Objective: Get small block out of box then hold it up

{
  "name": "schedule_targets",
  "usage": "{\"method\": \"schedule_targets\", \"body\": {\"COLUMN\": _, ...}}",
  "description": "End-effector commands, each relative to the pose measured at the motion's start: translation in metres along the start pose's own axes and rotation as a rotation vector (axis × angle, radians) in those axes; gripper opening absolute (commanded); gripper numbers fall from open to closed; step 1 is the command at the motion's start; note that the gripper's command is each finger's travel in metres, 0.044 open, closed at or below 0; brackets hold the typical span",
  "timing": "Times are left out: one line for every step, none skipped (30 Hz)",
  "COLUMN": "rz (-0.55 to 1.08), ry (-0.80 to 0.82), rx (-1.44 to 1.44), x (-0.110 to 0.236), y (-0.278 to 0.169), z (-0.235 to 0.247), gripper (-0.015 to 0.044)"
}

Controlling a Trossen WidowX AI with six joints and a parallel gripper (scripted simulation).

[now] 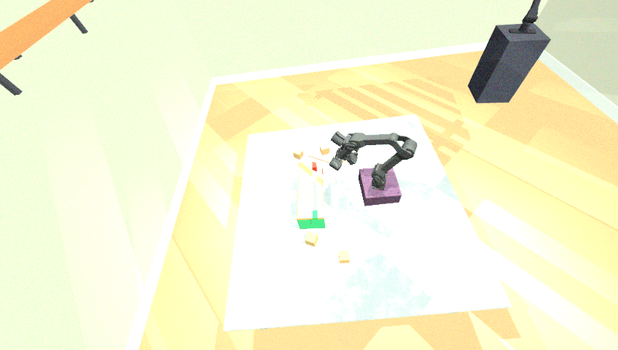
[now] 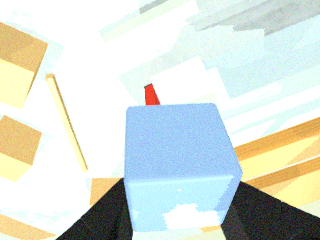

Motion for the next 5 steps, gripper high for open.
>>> {"method": "schedule_targets", "body": {"rz": -0.001, "ry": 0.005, "rx": -0.004, "x": 0.0001, "y": 0.0006, "z": 0.0005, "gripper": 0.0000}}
{"method": "schedule_targets", "body": {"rz": -0.001, "ry": 0.005, "rx": -0.004, "x": 0.0001, "y": 0.0006, "z": 0.0005, "gripper": 0.0000}}
{"method": "schedule_targets", "body": {"rz": -0.001, "ry": 0.005, "rx": -0.004, "x": 0.0001, "y": 0.0006, "z": 0.0005, "gripper": 0.0000}}
{"method": "schedule_targets", "body": {"rz": -0.001, "ry": 0.005, "rx": -0.004, "x": 0.0001, "y": 0.0006, "z": 0.0005, "gripper": 0.0000}}
{"method": "schedule_targets", "body": {"rz": -0.001, "ry": 0.005, "rx": -0.004, "x": 0.0001, "y": 0.0006, "z": 0.0005, "gripper": 0.0000}}
Point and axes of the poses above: the point midway between the two fingers, 35 mm back from their tips, its own x axis back along the fingers, its own z axis across the jaws, y = z × x, the point moved 4 cm from there along x, back along the fingers, and after that the axes turned 15 degrees about -x, right-handed, at the moved point
